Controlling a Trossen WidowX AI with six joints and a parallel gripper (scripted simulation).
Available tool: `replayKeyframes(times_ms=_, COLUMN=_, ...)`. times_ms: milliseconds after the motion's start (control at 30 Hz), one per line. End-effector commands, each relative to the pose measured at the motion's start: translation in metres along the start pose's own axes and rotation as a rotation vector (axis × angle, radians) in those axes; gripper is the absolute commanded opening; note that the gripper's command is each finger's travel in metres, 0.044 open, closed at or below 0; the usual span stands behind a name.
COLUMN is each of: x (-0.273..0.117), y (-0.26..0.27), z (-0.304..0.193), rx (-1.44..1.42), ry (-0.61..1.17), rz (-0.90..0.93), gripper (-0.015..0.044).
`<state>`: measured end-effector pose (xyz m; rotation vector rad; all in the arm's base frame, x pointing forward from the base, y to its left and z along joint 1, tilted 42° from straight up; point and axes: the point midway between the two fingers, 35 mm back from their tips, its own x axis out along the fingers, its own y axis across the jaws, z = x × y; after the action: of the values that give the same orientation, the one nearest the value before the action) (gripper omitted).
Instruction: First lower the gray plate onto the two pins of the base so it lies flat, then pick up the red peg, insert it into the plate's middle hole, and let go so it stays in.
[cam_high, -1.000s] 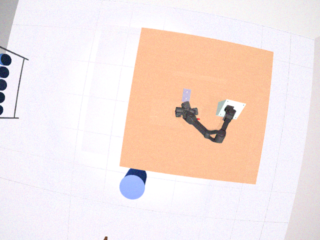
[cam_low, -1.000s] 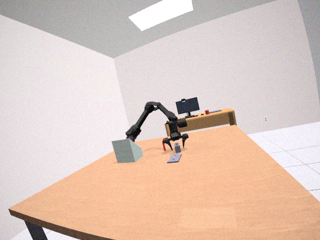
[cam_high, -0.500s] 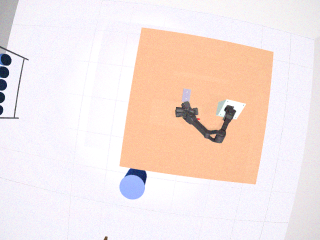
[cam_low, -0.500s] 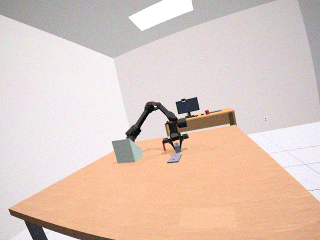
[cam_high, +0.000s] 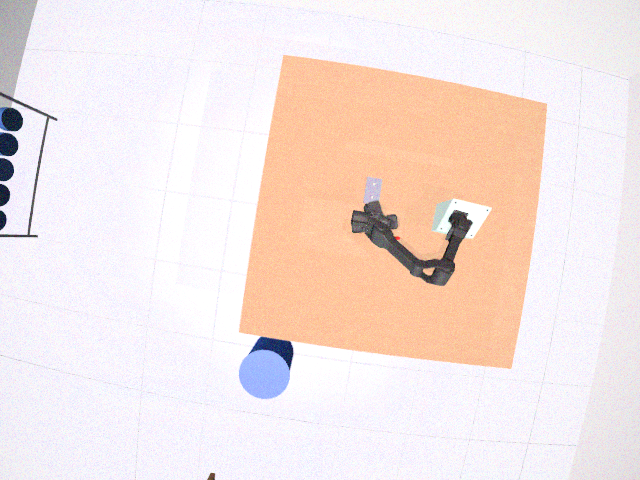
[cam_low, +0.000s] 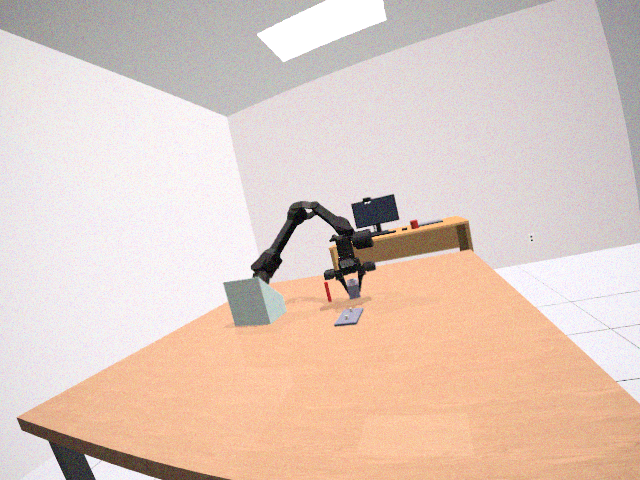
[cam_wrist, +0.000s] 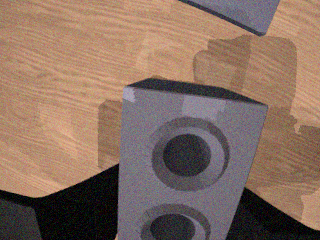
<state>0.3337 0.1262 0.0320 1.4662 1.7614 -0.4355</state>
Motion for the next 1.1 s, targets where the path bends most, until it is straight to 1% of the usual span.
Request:
replayKeyframes(times_ms=0, x=-0.014, y=0.004, z=0.001, rx=-0.011, ry=-0.007, rz=0.009, gripper=0.0000)
replayKeyframes(times_ms=933, x=-0.103, y=-0.004, z=-0.001, rx=-0.010, ry=-0.005, rz=0.008, gripper=0.0000)
replayKeyframes(times_ms=1067, x=-0.108, y=-0.005, z=-0.002, rx=-0.010, ry=-0.004, rz=0.009, gripper=0.0000)
